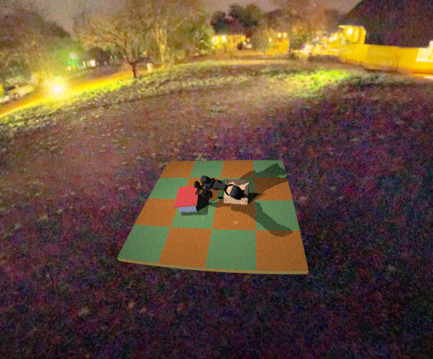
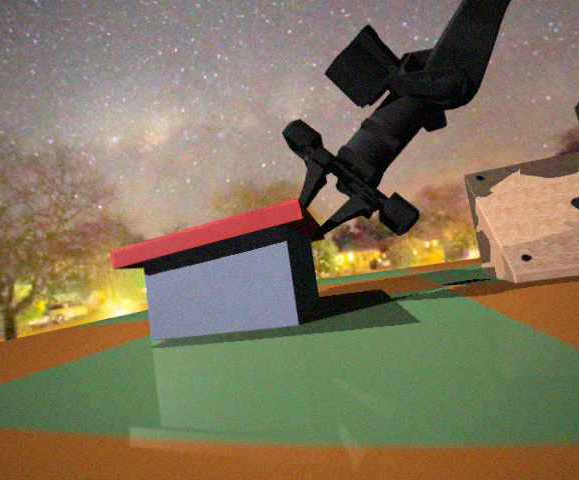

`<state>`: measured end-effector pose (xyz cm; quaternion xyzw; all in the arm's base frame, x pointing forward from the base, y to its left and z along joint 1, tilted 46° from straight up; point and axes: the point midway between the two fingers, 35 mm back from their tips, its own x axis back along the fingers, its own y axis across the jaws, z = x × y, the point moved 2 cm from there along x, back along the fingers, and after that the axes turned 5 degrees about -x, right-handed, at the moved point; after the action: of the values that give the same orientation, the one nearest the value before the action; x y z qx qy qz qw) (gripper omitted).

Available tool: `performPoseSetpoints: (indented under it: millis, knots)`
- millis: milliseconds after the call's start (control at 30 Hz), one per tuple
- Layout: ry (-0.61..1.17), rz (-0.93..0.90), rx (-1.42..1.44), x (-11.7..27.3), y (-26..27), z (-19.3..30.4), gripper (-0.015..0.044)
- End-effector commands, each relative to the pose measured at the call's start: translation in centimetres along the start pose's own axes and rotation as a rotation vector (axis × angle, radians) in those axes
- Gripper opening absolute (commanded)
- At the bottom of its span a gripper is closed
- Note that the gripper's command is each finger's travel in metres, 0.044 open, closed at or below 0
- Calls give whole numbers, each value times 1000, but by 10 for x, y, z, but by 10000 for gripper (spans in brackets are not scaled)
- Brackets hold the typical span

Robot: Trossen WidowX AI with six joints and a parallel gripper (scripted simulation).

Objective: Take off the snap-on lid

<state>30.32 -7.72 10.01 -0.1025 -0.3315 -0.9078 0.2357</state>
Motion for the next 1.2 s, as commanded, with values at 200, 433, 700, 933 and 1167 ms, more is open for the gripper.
performPoseSetpoints:
  millis: [200,433,700,933,1167]
  knots:
    - [0,-2,0,1,1,0,0]
    - [0,-2,0,1,2,0,0]
    - [0,-2,0,0,2,0,0]
    - [0,-2,0,0,2,0,0]
    - [0,-2,0,-1,3,0,0]
